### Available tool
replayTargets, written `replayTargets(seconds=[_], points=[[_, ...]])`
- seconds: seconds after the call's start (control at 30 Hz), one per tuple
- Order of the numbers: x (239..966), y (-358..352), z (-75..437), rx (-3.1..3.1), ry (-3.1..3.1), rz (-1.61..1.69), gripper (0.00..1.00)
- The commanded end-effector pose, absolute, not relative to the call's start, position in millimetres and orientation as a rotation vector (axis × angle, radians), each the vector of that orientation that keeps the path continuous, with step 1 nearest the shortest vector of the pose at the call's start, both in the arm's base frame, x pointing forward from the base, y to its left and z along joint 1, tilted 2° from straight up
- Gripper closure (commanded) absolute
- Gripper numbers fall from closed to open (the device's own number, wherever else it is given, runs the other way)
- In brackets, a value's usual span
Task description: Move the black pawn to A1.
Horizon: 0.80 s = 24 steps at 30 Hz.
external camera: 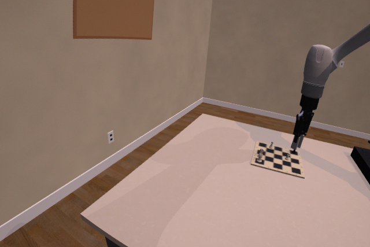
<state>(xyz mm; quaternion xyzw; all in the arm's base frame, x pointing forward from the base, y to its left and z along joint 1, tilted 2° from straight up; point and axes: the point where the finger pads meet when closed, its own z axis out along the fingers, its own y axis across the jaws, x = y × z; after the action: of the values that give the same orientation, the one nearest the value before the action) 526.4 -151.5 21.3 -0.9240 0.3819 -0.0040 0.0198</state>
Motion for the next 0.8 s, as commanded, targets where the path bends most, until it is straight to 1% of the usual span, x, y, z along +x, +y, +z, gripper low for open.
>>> replayTargets(seconds=[0.0, 0.33, 0.77], points=[[527, -151, 13, -2.867, 1.185, -0.013, 0.80], [527, -151, 2, -2.867, 1.185, -0.013, 0.80], [527, -151, 1, -2.867, 1.185, -0.013, 0.80]])
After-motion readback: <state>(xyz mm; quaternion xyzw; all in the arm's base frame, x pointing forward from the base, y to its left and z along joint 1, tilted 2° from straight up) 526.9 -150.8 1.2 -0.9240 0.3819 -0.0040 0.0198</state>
